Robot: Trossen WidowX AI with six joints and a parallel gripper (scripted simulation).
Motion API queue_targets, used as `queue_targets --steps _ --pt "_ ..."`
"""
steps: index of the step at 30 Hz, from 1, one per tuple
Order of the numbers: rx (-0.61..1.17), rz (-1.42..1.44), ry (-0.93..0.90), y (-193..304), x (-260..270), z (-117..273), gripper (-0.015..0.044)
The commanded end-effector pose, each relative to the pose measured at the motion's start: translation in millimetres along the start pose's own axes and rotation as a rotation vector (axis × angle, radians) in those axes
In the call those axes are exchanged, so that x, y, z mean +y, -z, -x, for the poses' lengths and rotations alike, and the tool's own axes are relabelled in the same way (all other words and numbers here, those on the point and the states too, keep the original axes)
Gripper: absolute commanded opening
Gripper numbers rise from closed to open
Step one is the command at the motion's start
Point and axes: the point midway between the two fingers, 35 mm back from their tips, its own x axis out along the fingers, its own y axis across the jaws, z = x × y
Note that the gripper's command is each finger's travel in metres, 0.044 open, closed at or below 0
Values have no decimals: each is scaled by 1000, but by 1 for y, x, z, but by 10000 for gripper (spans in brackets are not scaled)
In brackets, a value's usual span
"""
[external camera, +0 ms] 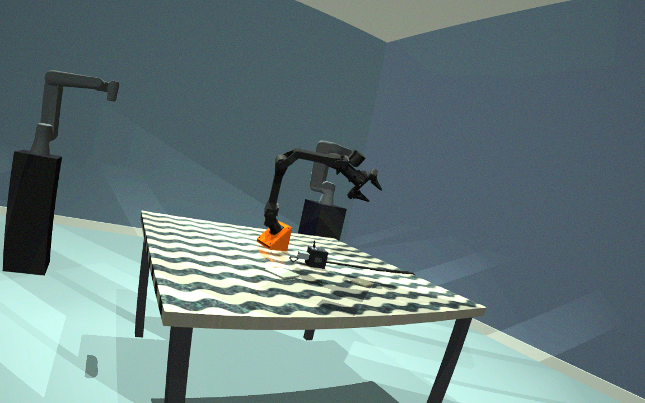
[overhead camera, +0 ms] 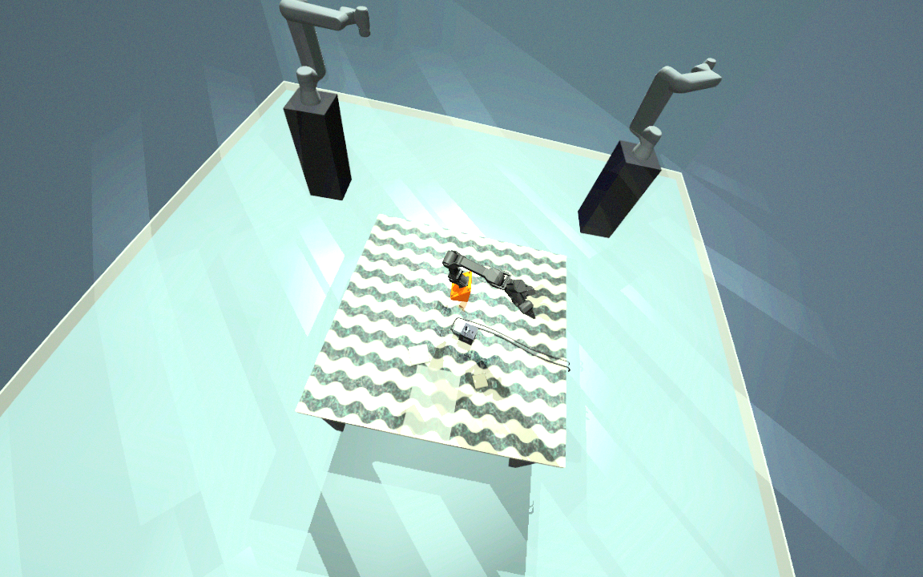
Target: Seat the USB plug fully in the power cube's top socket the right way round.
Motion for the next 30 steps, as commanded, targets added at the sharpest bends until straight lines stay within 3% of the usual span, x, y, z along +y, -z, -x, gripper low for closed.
queue_targets --steps 1,7,14,30 --pt "181 -178 -157 70 34 0 440" --pt "499 -437 -384 171 95 22 440" --pt "898 -664 -603 267 159 82 440" --pt "908 -668 -608 270 166 88 440"
